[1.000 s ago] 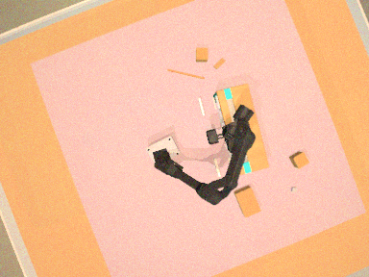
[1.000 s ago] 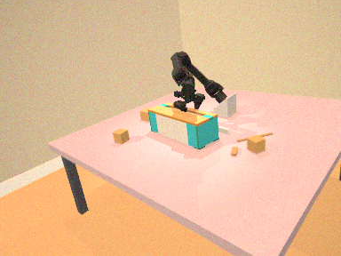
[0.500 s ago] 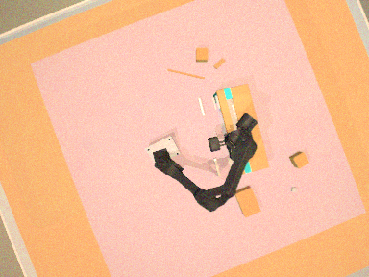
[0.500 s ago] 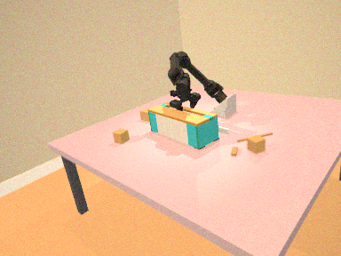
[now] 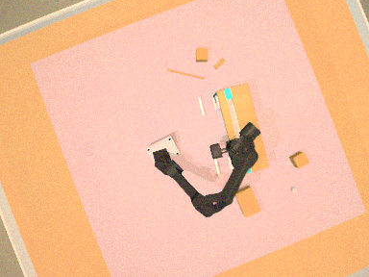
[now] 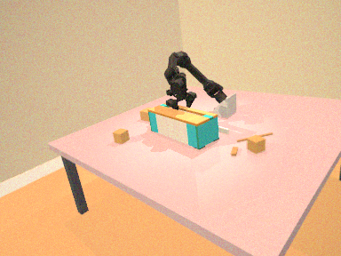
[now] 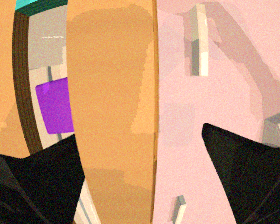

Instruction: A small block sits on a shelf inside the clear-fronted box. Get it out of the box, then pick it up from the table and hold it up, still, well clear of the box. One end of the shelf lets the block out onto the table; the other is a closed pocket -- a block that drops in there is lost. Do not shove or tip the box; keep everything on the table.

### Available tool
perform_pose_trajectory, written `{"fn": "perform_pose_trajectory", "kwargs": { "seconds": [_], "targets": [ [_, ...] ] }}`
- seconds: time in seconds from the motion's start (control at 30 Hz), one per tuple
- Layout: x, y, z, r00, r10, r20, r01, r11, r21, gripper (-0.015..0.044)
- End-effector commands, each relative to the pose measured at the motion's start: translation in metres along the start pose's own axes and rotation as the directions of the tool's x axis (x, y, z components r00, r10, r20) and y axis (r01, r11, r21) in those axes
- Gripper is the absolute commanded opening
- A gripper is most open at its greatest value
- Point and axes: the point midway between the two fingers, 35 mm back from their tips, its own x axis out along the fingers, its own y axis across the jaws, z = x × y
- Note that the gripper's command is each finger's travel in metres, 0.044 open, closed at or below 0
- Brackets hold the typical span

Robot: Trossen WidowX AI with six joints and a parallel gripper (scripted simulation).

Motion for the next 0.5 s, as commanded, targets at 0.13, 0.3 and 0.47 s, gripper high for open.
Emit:
{"fn": "perform_pose_trajectory", "kwargs": {
  "seconds": [0.13, 0.3, 0.47],
  "targets": [
    [0.001, 0.0, 0.018, 1.0, 0.007, 0.004, -0.007, 1.0, 0.001, 0.04],
    [0.002, 0.0, 0.028, 1.0, 0.007, 0.004, -0.007, 1.0, 0.001, 0.04],
    [0.003, 0.0, 0.038, 1.0, 0.007, 0.005, -0.007, 1.0, 0.001, 0.04]
  ]
}}
